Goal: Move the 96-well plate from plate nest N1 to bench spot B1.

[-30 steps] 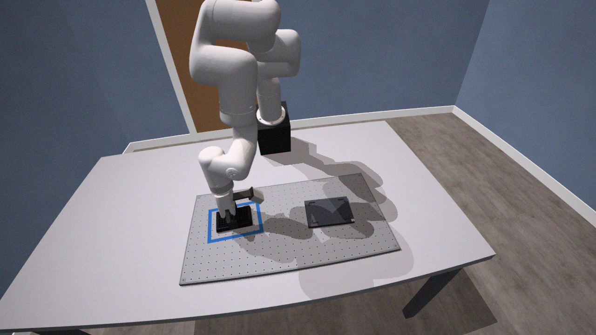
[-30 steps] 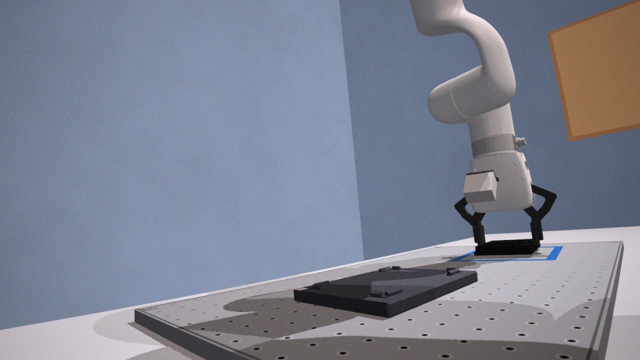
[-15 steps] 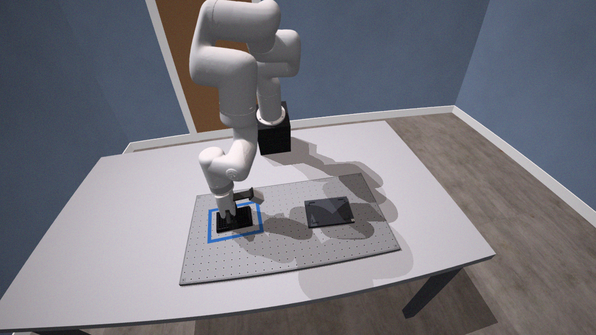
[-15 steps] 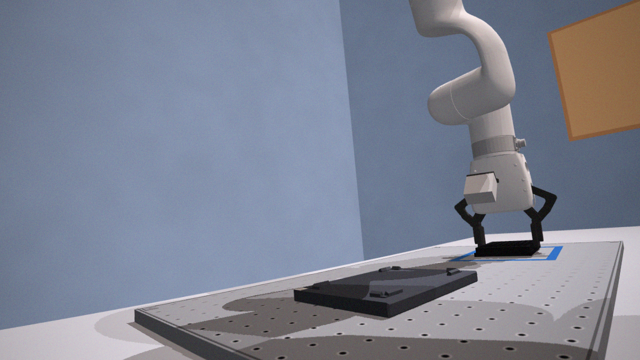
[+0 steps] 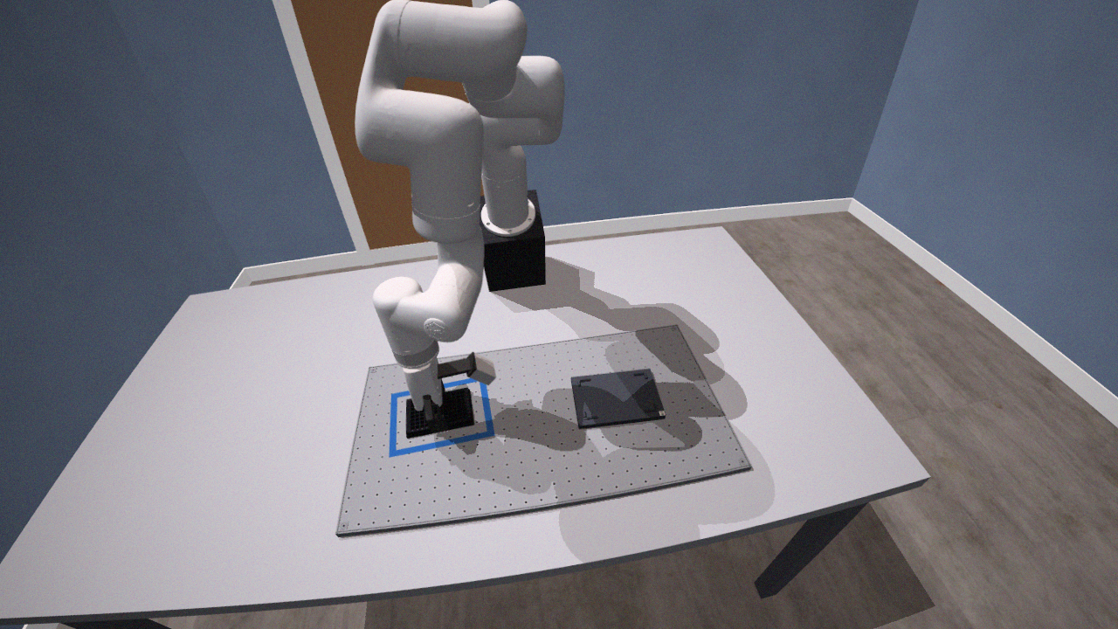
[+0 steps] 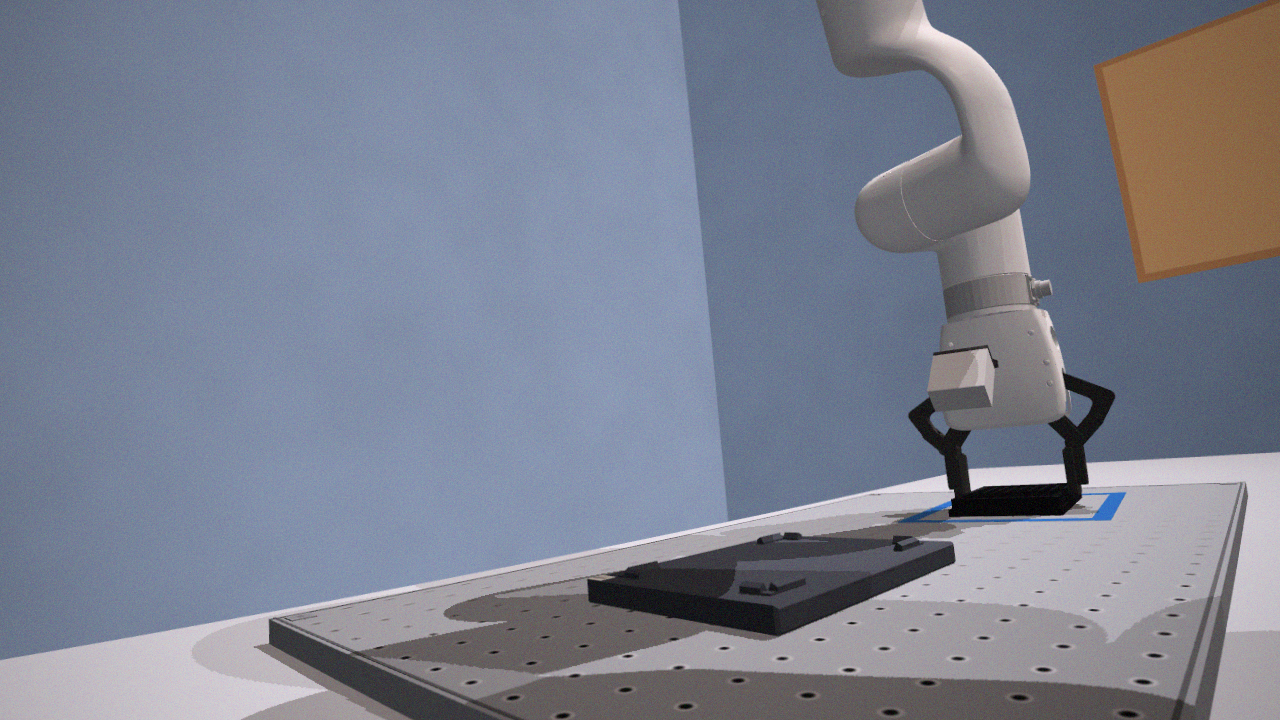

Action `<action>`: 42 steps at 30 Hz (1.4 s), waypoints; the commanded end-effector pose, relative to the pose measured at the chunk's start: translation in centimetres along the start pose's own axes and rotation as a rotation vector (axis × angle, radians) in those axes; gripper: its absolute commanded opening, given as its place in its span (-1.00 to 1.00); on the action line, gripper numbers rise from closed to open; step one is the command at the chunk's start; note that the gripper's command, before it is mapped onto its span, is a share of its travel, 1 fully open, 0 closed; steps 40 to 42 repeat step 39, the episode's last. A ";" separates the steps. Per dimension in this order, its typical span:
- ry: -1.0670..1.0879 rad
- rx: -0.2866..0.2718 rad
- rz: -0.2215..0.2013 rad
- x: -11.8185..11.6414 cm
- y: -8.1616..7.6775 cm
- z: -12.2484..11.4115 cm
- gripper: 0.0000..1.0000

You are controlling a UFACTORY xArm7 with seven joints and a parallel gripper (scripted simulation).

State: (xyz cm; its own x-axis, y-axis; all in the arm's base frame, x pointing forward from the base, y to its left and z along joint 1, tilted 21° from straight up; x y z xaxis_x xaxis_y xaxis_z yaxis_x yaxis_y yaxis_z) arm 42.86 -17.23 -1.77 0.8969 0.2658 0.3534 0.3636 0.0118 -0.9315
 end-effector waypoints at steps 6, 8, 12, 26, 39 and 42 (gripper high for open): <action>0.000 -0.002 -0.002 0.1 -0.1 -0.1 1.00; 0.000 -0.002 -0.002 0.1 -0.1 -0.1 1.00; 0.000 -0.002 -0.002 0.1 -0.1 -0.1 1.00; 0.000 -0.002 -0.002 0.1 -0.1 -0.1 1.00; 0.000 -0.002 -0.002 0.1 -0.6 -0.1 1.00; 0.000 -0.002 -0.002 0.1 -0.6 -0.1 1.00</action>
Point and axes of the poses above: the point where the finger pads meet when closed, its own y axis out along the fingers, its own x axis across the jaws, z = x × y, the point moved 1 cm from there along -y, back along the fingers, and after that the axes turned 9 degrees about -y, right-handed, at the moved point
